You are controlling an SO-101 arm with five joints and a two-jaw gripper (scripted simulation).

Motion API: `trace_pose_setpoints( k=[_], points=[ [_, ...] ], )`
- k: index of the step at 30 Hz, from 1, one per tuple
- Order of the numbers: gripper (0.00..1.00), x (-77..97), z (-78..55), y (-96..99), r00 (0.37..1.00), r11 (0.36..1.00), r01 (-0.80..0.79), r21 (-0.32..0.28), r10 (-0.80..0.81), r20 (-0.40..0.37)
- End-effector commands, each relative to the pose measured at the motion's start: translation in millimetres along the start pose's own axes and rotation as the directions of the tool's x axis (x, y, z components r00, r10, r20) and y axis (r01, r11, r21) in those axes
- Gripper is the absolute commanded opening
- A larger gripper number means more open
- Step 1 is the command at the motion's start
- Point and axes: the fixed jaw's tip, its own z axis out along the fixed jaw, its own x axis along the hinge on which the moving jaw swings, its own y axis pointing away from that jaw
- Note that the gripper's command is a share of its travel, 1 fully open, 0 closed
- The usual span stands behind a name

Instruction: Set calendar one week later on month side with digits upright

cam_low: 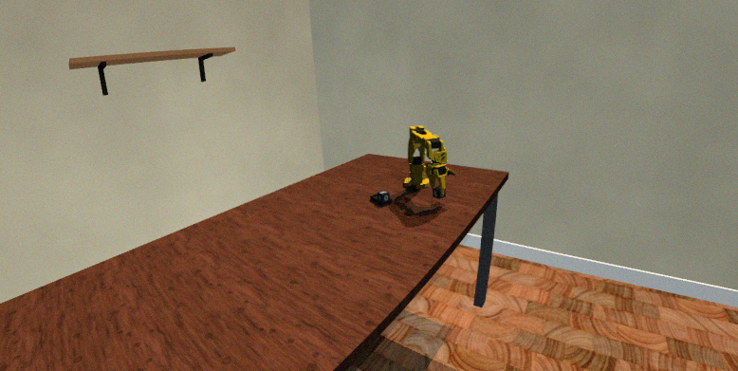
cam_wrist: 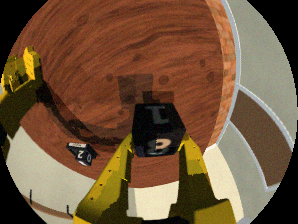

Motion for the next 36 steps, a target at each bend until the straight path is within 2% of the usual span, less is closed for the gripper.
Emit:
trace_pose_setpoints(
  k=[1, 4, 9, 19, 21, 25, 29, 36],
  points=[
    [0.0, -1.3, -9.6, -8.6, 0.996, 0.992, -0.089, 0.087, 0.091, -0.018],
    [0.0, -1.8, -9.5, -9.0, 0.992, 0.988, -0.12, 0.094, 0.122, -0.017],
    [0.0, -4.5, -9.0, -11.3, 0.952, 0.944, -0.303, 0.133, 0.305, 0.002],
    [0.0, -10.1, -8.4, -16.7, 0.763, 0.741, -0.643, 0.192, 0.64, 0.087],
    [0.0, -10.1, -8.4, -16.7, 0.763, 0.741, -0.643, 0.192, 0.64, 0.087],
    [0.0, -11.6, -8.3, -18.3, 0.687, 0.66, -0.724, 0.199, 0.717, 0.121],
    [0.0, -12.5, -8.3, -19.3, 0.636, 0.607, -0.769, 0.201, 0.759, 0.142],
    [0.0, -12.9, -8.3, -19.7, 0.613, 0.583, -0.787, 0.201, 0.775, 0.152]
  ],
)
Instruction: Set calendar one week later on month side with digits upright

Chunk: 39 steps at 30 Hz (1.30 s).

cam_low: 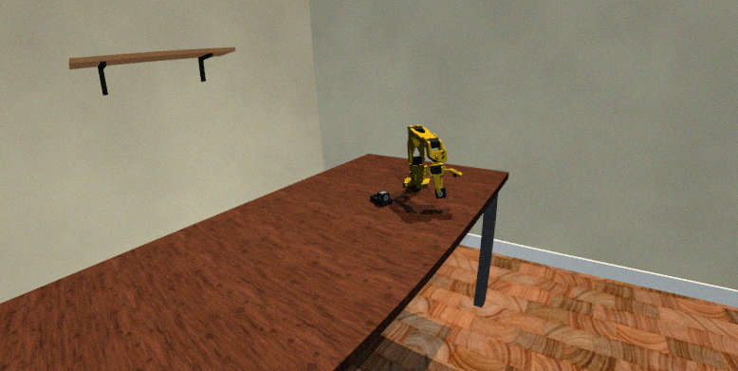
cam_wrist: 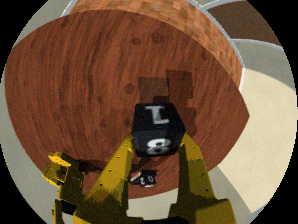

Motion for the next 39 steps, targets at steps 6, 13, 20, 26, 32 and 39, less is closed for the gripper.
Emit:
trace_pose_setpoints(
  k=[6, 13, 20, 26, 32, 39],
  points=[
    [0.0, -7.3, -8.0, -5.6, 0.999, 0.999, -0.007, 0.054, 0.005, 0.044],
    [0.0, -9.6, -4.4, -7.9, 0.997, 0.995, -0.049, 0.082, 0.044, 0.07],
    [0.0, -13.3, 1.2, -11.6, 0.987, 0.984, -0.124, 0.126, 0.109, 0.122],
    [0.0, -19.1, 8.9, -17.2, 0.948, 0.947, -0.262, 0.186, 0.217, 0.231],
    [0.0, -24.5, 13.6, -21.7, 0.862, 0.875, -0.431, 0.218, 0.329, 0.386],
    [0.0, -27.3, 13.0, -23.1, 0.751, 0.798, -0.567, 0.203, 0.4, 0.525]
  ],
)
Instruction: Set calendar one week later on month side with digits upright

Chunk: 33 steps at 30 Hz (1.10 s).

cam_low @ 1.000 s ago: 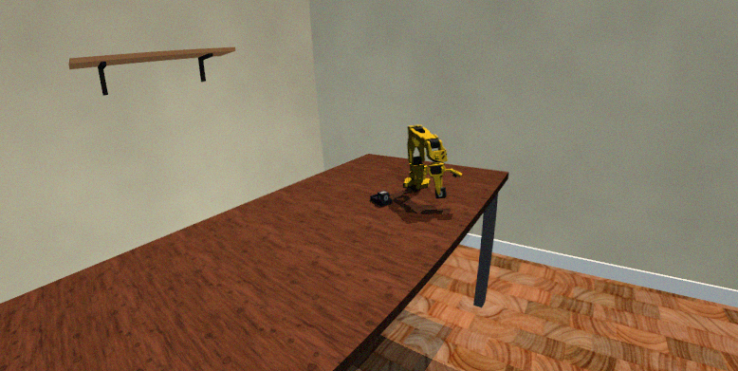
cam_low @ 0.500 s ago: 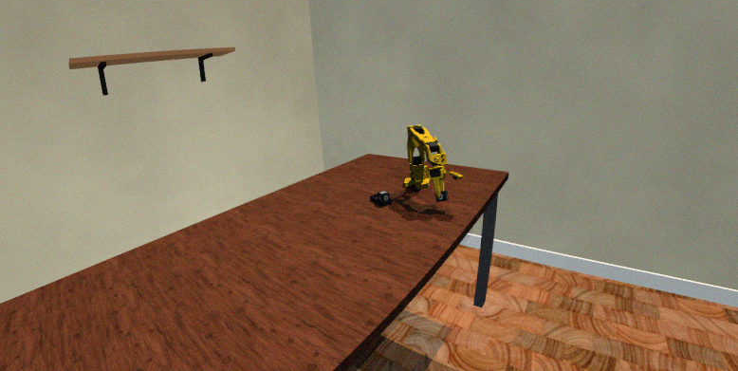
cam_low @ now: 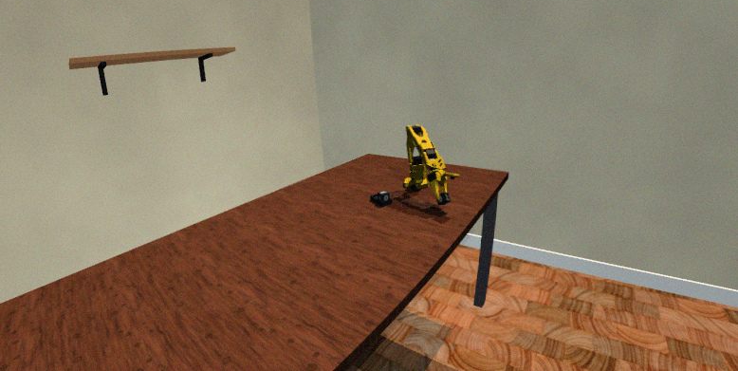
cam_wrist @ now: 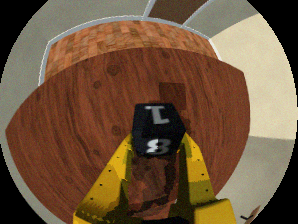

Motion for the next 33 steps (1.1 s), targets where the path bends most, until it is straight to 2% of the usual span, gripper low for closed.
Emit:
trace_pose_setpoints(
  k=[1, 7, 12, 14, 23, 33],
  points=[
    [0.0, -17.7, -3.8, -4.7, 0.974, 0.991, -0.112, 0.067, 0.096, 0.207],
    [0.0, -19.3, -10.2, -4.2, 0.906, 0.961, -0.269, 0.059, 0.232, 0.355],
    [0.0, -19.5, -17.5, -3.6, 0.839, 0.932, -0.361, 0.03, 0.311, 0.446],
    [0.0, -19.5, -17.5, -3.6, 0.839, 0.932, -0.361, 0.03, 0.311, 0.446],
    [0.0, -18.9, -26.0, -2.8, 0.766, 0.901, -0.434, -0.012, 0.376, 0.521],
    [0.0, -18.8, -26.9, -2.8, 0.759, 0.898, -0.44, -0.016, 0.381, 0.528]
  ],
)
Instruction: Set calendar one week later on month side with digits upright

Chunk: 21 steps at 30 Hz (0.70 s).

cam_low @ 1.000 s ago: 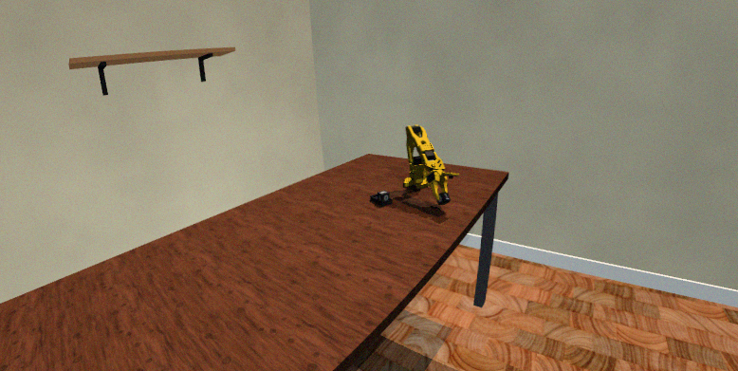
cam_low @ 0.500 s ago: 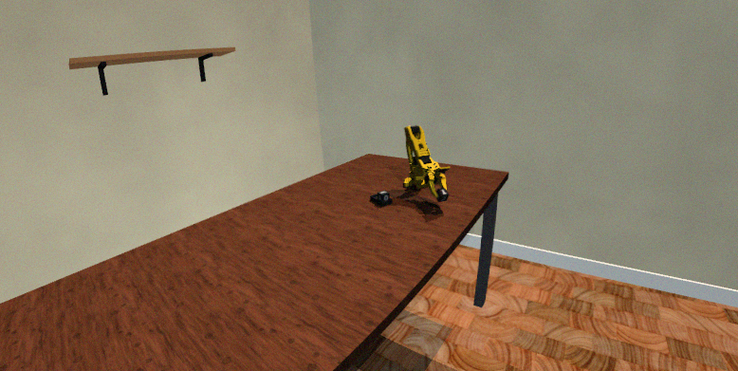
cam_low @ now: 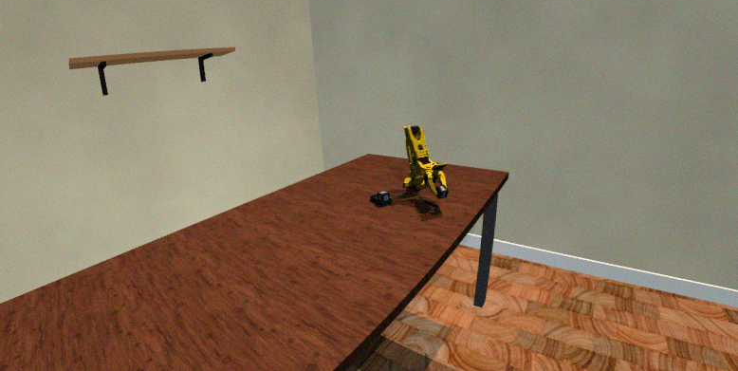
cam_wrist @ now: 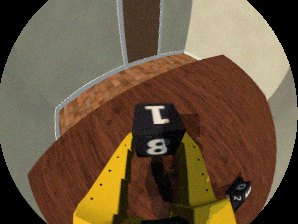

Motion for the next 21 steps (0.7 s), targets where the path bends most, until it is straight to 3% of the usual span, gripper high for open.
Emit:
trace_pose_setpoints(
  k=[1, 21],
  points=[
    [0.0, -10.5, -0.9, 2.7, 0.999, 1.0, -0.006, -0.011, 0.006, 0.053],
    [0.0, -8.6, -3.6, 7.9, 0.998, 0.999, -0.015, -0.032, 0.016, 0.055]
  ],
)
